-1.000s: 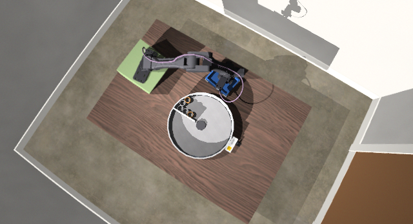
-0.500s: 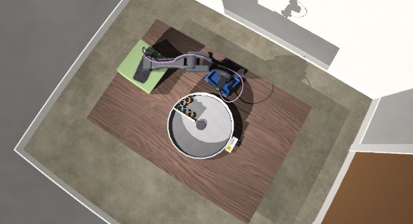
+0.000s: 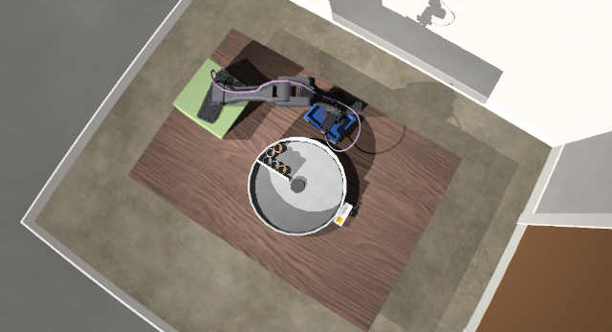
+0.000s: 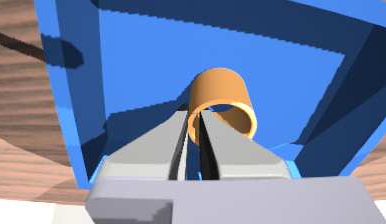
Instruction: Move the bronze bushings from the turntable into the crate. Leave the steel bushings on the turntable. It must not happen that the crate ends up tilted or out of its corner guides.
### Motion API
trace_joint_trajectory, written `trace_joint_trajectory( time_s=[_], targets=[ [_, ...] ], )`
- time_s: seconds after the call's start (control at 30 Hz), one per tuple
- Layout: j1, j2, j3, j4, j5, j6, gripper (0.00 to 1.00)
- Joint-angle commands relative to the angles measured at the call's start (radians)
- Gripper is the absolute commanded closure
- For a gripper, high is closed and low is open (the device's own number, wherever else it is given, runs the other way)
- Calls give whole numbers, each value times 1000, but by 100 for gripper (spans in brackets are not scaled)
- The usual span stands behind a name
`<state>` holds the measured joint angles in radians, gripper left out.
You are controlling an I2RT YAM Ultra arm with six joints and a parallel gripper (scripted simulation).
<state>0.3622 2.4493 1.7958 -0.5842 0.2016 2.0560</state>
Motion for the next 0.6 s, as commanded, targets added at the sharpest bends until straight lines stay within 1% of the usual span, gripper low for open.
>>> trace_joint_trajectory(
  time_s=[0.0, 0.27, 0.57],
  targets=[
    [-3, -5, 2, -1, -3, -9, 100],
    [-3, -5, 1, -1, -3, -9, 100],
    [-3, -15, -23, 10, -3, -9, 100]
  ],
)
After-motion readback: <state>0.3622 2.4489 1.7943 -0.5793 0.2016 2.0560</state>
